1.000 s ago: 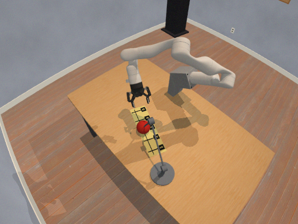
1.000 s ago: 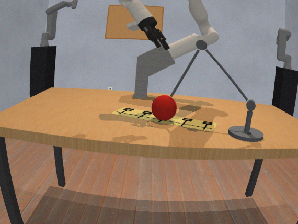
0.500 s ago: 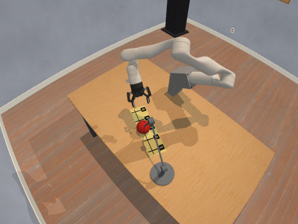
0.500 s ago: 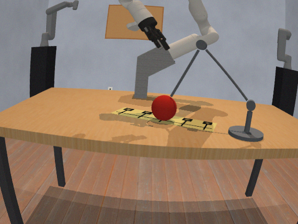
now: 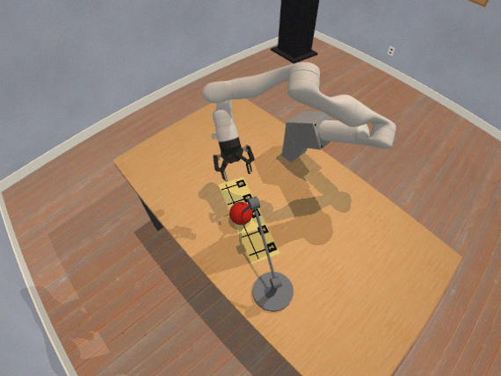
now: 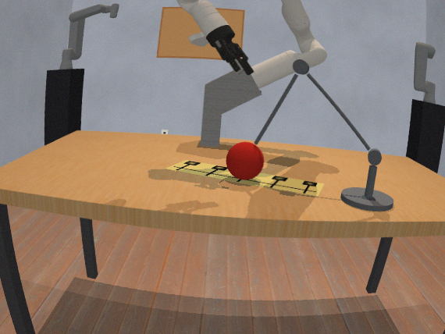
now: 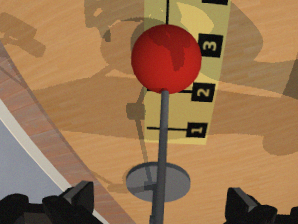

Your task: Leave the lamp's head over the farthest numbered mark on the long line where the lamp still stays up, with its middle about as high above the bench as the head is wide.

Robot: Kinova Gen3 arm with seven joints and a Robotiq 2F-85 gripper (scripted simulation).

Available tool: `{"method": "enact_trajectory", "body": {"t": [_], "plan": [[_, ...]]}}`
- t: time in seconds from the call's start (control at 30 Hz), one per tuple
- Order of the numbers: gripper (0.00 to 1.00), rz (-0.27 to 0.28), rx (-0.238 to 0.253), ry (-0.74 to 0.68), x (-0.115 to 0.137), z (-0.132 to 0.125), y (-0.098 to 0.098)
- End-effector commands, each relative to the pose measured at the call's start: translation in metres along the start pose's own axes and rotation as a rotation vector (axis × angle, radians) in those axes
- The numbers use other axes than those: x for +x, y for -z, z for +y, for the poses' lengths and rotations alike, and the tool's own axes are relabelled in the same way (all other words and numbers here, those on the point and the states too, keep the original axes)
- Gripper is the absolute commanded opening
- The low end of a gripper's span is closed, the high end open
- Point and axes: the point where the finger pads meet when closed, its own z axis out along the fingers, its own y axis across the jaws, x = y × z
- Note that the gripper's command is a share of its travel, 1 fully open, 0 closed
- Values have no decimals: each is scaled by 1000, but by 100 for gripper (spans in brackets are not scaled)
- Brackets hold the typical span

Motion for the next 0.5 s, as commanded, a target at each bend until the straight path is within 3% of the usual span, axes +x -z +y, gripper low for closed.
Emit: {"method": "enact_trajectory", "body": {"t": [0.0,0.3,0.47], "plan": [[100,1,2,2,-1,0,1],[100,1,2,2,-1,0,1],[100,1,2,2,-11,0,14]]}}
